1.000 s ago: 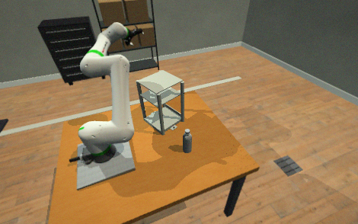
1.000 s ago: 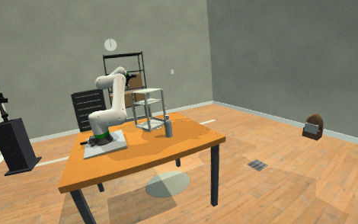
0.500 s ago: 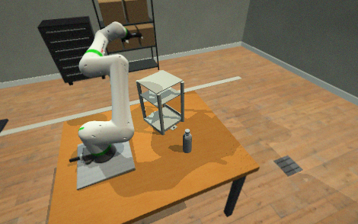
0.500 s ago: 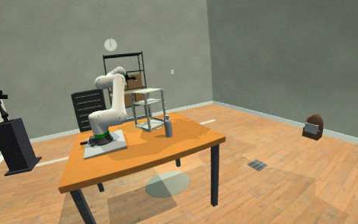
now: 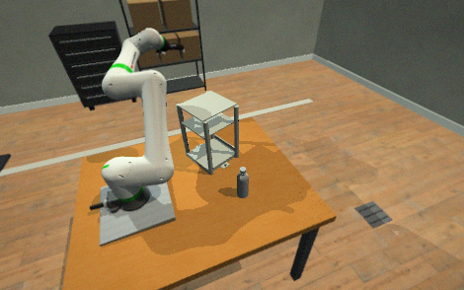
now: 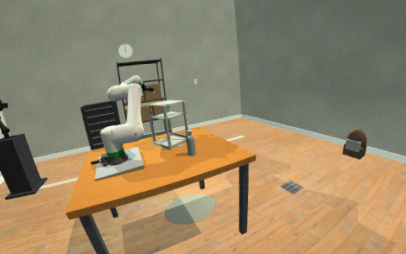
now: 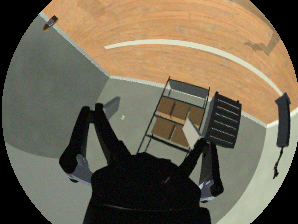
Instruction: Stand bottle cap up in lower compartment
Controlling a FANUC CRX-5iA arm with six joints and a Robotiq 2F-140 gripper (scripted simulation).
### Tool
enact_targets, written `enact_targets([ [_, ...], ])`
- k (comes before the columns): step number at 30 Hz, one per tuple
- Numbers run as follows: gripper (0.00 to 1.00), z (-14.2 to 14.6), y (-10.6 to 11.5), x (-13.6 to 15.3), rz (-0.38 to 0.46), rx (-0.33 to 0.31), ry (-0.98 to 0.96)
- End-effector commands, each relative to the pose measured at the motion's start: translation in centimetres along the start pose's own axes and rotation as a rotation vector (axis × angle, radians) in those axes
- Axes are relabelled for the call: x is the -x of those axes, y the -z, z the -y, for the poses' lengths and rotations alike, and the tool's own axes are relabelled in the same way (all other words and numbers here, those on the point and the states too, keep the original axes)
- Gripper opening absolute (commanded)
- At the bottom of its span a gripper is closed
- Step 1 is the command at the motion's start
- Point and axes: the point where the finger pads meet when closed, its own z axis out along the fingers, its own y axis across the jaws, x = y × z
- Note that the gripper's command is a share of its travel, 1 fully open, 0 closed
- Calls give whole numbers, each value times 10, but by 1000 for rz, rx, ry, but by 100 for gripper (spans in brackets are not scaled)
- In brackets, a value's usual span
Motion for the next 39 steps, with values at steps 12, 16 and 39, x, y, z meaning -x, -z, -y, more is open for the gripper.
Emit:
enact_targets([
  [12,100,157,37,-34,-125,-132,-43],
  [16,100,192,50,-45,-157,-161,-55],
  [39,100,400,168,-132,-380,-314,-154],
])
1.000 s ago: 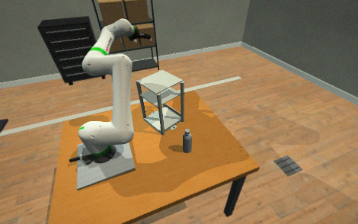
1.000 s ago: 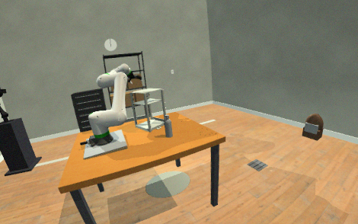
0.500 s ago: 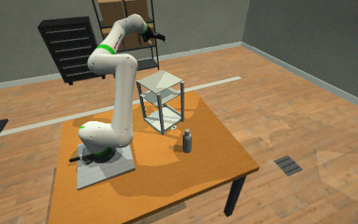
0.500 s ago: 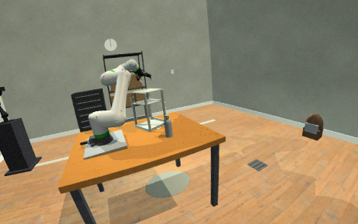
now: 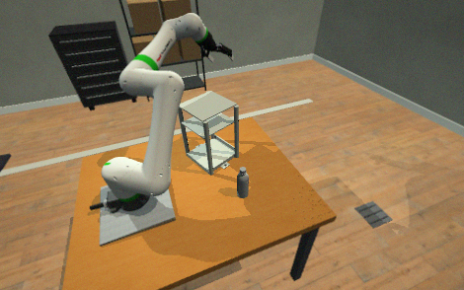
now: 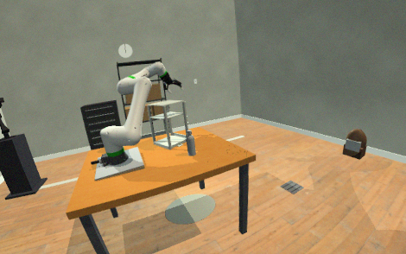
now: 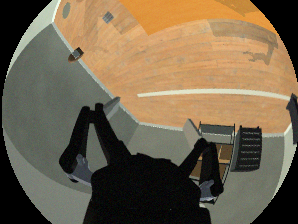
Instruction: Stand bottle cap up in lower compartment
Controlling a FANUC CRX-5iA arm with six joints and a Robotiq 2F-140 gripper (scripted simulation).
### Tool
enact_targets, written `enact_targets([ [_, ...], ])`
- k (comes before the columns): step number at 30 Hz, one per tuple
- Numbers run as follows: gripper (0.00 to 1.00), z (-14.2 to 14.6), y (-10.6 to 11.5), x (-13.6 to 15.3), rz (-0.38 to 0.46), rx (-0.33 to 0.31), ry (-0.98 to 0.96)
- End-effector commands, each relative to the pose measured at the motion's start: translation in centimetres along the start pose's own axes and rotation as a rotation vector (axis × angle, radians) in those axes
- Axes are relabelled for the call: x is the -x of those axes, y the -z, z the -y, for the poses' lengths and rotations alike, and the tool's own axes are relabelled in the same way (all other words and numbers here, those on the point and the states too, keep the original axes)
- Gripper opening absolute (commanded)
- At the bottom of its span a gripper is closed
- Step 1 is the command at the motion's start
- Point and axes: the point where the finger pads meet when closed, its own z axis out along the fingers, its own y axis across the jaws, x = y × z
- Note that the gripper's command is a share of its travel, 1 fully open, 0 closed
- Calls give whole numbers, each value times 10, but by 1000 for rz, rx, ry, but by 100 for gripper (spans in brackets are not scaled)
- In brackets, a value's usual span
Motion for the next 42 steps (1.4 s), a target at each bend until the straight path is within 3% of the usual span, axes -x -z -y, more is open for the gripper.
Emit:
enact_targets([
  [1,100,38,8,-18,-39,-21,-16],
  [7,100,97,25,-49,-105,-50,-45],
  [9,100,97,25,-49,-105,-50,-45],
  [10,100,124,34,-65,-137,-61,-59],
  [21,100,213,75,-129,-253,-94,-113],
  [24,100,236,89,-149,-287,-100,-130],
  [26,100,236,89,-149,-287,-100,-130],
  [27,100,257,104,-168,-319,-104,-146],
  [42,100,339,183,-264,-468,-105,-227],
])
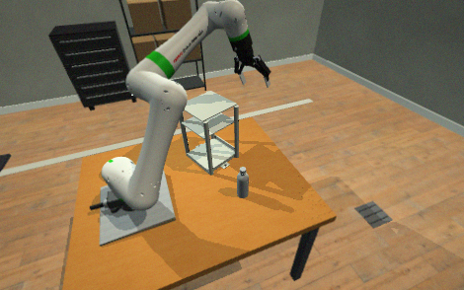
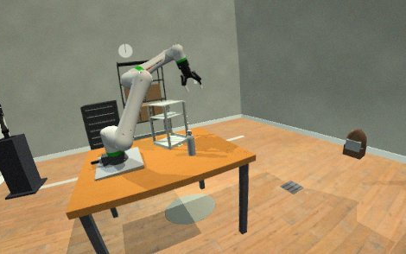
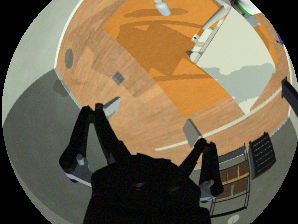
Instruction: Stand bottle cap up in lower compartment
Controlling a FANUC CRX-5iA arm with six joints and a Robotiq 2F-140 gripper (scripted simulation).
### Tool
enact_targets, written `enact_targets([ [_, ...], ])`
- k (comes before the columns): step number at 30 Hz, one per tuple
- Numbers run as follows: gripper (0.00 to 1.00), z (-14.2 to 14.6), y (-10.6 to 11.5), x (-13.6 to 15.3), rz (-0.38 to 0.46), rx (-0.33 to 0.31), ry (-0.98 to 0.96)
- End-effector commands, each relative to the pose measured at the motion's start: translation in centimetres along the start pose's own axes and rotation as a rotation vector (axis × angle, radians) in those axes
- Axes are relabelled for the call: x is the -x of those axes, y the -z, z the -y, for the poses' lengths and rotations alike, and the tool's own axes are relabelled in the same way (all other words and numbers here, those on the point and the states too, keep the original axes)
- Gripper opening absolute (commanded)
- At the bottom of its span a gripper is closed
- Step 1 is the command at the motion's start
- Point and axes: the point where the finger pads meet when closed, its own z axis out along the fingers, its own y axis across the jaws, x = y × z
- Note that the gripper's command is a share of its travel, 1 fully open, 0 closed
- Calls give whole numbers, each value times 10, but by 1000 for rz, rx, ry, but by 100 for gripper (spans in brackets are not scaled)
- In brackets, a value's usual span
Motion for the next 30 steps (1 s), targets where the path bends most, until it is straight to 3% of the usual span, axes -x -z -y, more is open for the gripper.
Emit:
enact_targets([
  [1,100,14,4,-15,-20,1,-9],
  [2,100,34,11,-38,-52,6,-25],
  [14,100,100,47,-137,-177,38,-87],
  [16,100,110,54,-155,-198,46,-98],
  [18,100,110,54,-155,-198,46,-98],
  [19,100,122,65,-181,-227,59,-114],
  [30,100,154,110,-278,-329,119,-171],
])
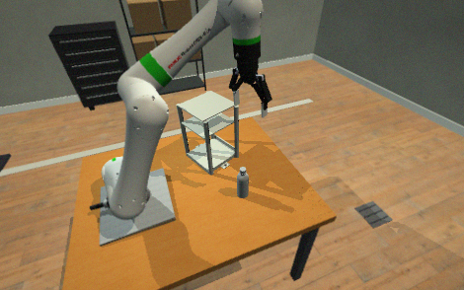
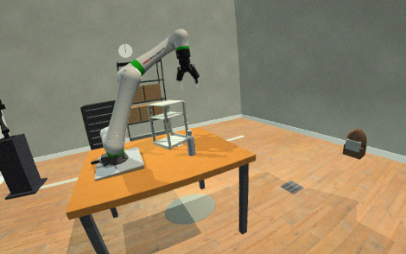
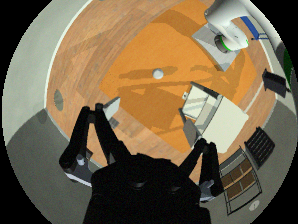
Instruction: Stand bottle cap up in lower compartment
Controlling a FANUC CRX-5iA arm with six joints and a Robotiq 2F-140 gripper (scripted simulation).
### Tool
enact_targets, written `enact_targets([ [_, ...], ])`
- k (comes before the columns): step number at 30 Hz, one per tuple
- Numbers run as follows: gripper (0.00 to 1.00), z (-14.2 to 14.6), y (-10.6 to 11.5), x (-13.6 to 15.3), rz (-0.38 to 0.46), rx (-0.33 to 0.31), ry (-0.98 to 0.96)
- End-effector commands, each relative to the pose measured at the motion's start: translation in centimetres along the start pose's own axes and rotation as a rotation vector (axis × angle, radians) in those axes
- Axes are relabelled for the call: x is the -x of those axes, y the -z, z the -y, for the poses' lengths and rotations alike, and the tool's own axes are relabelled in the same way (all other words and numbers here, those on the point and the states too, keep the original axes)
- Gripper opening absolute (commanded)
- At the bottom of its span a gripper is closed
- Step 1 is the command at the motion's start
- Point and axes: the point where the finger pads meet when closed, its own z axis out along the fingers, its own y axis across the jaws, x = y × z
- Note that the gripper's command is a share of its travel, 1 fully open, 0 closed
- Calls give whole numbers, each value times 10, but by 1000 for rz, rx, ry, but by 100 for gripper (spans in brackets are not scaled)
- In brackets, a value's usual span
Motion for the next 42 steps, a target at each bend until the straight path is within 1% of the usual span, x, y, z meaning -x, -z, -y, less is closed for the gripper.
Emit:
enact_targets([
  [1,100,15,8,-39,-38,25,-19],
  [3,100,20,12,-57,-54,37,-27],
  [7,100,21,13,-62,-59,41,-30],
  [18,100,21,13,-63,-59,41,-30],
  [19,47,21,13,-63,-59,42,-29],
  [22,47,21,12,-62,-60,46,-26],
  [23,47,20,9,-62,-61,56,-19],
  [25,47,16,-3,-59,-67,102,16],
  [27,47,9,-25,-55,-73,191,82],
  [28,47,6,-33,-53,-73,226,107],
  [32,47,-3,-57,-49,-64,338,189],
  [37,47,-14,-84,-45,-33,483,294],
  [39,47,-14,-84,-45,-33,483,294],
  [40,47,-20,-97,-43,-5,566,355],
  [42,47,-23,-103,-42,13,608,386],
])
